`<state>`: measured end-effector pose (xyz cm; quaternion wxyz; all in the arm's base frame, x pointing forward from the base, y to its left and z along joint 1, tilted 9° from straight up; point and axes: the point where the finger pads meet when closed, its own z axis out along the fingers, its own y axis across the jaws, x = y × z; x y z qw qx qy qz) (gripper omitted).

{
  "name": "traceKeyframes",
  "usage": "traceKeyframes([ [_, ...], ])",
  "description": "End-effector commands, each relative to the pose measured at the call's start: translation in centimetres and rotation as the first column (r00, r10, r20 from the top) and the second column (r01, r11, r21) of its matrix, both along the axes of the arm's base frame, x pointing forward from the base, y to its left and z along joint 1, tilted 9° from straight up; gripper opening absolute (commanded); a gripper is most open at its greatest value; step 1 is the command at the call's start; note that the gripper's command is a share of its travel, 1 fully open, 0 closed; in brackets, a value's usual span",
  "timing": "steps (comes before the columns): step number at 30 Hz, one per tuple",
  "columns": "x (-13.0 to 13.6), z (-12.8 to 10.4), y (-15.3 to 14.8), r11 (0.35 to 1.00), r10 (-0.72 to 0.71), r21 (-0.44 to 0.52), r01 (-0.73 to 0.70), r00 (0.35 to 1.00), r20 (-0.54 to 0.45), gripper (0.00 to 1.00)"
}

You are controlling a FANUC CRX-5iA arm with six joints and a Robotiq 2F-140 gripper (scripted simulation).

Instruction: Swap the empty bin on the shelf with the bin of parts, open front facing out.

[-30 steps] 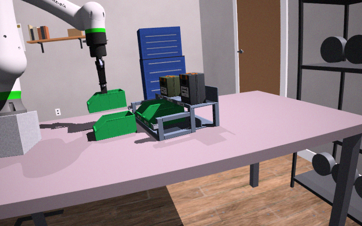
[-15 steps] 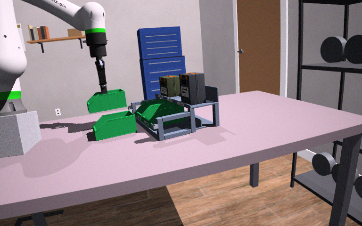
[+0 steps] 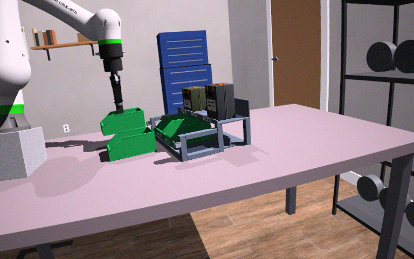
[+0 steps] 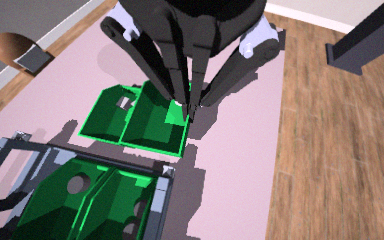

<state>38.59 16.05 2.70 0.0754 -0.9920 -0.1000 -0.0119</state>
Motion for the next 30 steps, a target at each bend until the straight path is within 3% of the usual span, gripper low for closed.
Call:
traceKeyframes([
  [1, 0.1, -0.6, 0.1, 1.0, 0.0, 0.001, 0.0, 1.0, 0.002, 0.1],
  [14, 0.1, -4.2, 0.7, 1.0, 0.0, 0.001, 0.0, 1.0, 0.002, 0.1],
  [30, 0.1, -5.1, 0.9, 1.0, 0.0, 0.001, 0.0, 1.0, 0.002, 0.1],
])
